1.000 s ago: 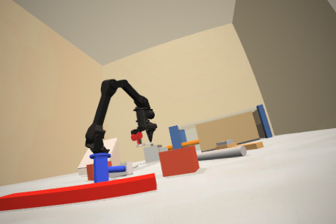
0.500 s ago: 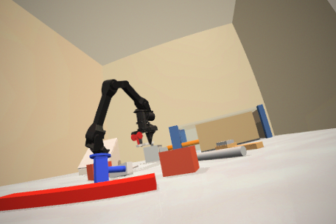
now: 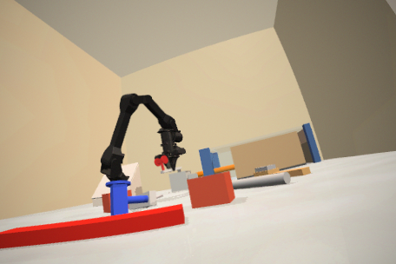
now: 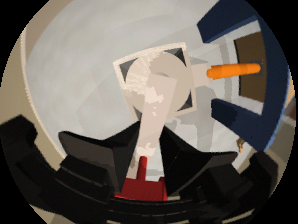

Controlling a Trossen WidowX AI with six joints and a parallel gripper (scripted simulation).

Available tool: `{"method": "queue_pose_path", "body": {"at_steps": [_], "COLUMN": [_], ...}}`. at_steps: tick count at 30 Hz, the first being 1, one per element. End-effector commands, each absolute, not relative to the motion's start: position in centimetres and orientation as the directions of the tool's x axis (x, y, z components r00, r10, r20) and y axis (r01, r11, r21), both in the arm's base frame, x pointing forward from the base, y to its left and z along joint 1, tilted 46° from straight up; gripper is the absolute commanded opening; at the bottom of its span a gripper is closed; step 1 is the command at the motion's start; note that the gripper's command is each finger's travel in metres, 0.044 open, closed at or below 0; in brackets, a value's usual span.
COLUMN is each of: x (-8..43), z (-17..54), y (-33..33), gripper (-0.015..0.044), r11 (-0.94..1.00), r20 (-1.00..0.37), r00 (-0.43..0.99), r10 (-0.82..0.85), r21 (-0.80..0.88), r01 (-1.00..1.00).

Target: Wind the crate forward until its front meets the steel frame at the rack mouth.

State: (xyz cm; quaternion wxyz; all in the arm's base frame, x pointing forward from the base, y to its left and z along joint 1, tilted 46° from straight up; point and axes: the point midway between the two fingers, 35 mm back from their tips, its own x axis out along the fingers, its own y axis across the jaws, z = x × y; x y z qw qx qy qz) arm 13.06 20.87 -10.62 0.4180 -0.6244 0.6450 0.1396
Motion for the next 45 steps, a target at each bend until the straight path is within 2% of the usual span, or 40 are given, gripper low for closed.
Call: {"method": "queue_pose_path", "body": {"at_steps": [1, 5, 21, 33, 45], "x": [13.05, 13.05, 13.47, 13.47, 12.82], "z": [-10.59, -10.59, -10.55, -10.68, -11.02], "y": [20.88, 20.88, 21.41, 21.26, 21.32], "gripper": [0.0045, 0.0000, 0.0000, 0.0000, 0.0000], "r11": [0.182, 0.182, 0.214, 0.208, 0.311], "r20": [-0.714, -0.714, -0.681, -0.685, -0.693], "r00": [0.128, 0.128, 0.059, 0.070, 0.064], "r10": [-0.689, -0.689, -0.730, -0.725, -0.718], "r21": [-0.341, -0.341, -0.310, -0.314, -0.402], "r01": [-0.922, -0.922, -0.926, -0.926, -0.861]}}
